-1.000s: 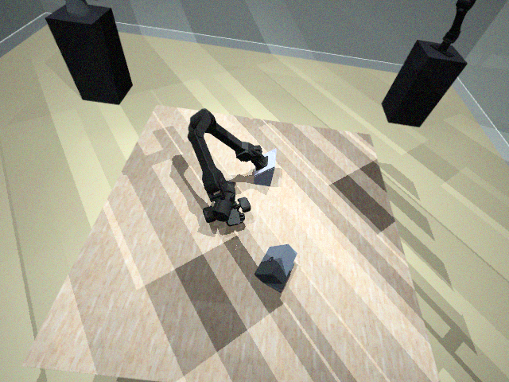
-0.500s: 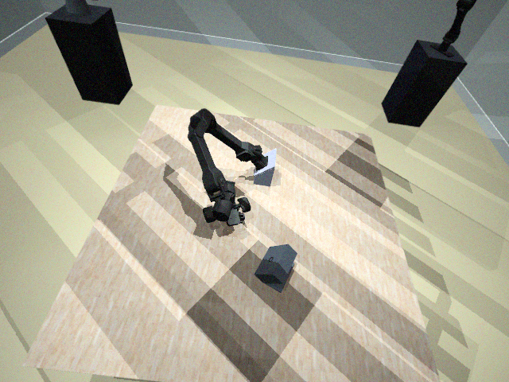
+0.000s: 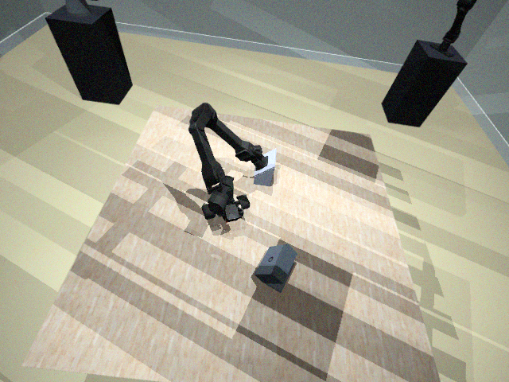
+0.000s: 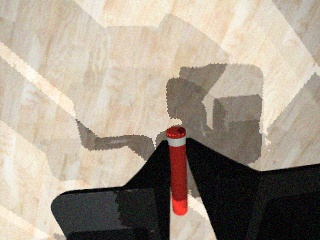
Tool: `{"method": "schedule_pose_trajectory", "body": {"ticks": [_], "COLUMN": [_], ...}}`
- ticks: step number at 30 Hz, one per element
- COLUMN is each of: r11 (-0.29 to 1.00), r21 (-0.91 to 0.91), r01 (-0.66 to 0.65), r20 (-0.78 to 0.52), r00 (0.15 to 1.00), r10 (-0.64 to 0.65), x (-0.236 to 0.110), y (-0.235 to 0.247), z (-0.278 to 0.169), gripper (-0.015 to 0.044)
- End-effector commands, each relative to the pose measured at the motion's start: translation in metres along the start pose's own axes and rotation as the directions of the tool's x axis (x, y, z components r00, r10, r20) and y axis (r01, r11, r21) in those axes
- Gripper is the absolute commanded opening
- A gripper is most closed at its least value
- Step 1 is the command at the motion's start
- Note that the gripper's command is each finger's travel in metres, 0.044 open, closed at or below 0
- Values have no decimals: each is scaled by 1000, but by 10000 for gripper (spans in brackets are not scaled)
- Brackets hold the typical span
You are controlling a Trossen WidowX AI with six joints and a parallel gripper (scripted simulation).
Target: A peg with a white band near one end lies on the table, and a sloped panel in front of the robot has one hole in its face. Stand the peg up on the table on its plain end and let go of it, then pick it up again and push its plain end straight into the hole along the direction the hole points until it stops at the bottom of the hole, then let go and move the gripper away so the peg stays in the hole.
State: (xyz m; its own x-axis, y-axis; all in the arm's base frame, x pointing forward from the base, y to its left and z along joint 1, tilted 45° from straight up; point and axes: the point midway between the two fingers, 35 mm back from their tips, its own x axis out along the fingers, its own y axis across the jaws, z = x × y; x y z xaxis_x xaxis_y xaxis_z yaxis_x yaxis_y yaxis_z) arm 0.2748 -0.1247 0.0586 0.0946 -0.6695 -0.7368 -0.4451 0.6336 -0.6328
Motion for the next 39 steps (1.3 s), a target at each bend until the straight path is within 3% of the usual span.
{"method": "schedule_pose_trajectory", "body": {"ticks": [1, 39], "r11": [1000, 1000], "r21": [-5, -7], "r01": [-3, -2], "r20": [33, 355], "r00": [999, 935], "r10": [3, 5], "x": [-2, -22], "y": [1, 1], "z": [-1, -17], "gripper": [49, 49]}}
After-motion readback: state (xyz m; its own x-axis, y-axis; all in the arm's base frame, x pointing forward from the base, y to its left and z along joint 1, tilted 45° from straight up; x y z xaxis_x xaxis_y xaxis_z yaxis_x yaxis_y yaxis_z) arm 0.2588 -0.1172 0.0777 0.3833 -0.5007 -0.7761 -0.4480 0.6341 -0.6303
